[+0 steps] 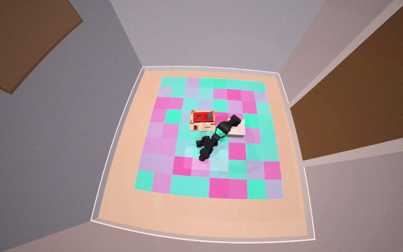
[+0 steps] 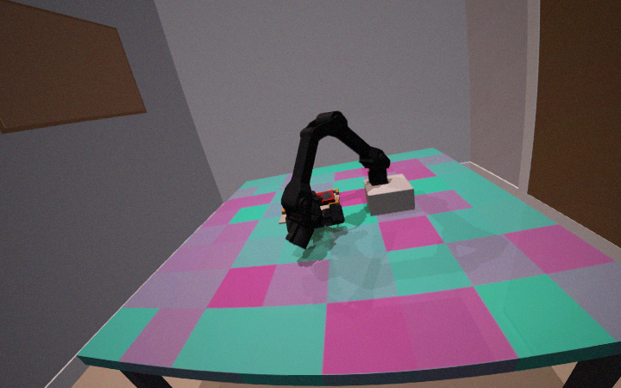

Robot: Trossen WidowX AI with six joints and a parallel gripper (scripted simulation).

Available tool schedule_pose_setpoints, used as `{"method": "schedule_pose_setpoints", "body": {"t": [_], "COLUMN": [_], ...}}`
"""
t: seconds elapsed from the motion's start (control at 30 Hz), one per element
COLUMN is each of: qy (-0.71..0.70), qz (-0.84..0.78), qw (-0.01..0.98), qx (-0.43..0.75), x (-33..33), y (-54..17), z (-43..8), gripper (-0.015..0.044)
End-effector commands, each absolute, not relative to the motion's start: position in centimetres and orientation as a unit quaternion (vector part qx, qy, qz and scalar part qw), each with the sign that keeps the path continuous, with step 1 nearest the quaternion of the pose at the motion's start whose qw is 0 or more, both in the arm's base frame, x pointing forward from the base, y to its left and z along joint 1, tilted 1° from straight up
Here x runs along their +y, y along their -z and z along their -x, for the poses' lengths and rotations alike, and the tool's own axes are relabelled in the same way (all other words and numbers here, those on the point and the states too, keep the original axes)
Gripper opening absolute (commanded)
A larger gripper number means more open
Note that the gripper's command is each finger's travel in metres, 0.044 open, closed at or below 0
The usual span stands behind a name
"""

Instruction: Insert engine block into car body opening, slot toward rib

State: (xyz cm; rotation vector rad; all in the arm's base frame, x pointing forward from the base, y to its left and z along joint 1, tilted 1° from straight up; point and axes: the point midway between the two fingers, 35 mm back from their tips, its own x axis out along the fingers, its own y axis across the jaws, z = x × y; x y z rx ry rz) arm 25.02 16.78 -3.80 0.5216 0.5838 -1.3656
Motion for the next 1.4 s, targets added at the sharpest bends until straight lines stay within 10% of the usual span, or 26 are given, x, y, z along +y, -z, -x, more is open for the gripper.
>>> {"method": "schedule_pose_setpoints", "body": {"t": [0.0, 0.23, 1.37], "qy": [0.615, 0.615, 0.612], "qz": [-0.235, -0.235, -0.24], "qw": [0.705, 0.705, 0.706], "qx": [0.263, 0.263, 0.265], "x": [16.8, 16.8, 19.7], "y": [3.8, 3.8, 0.8], "z": [-25.0, -25.0, -24.7], "gripper": [0.0263, 0.044, 0.044]}}
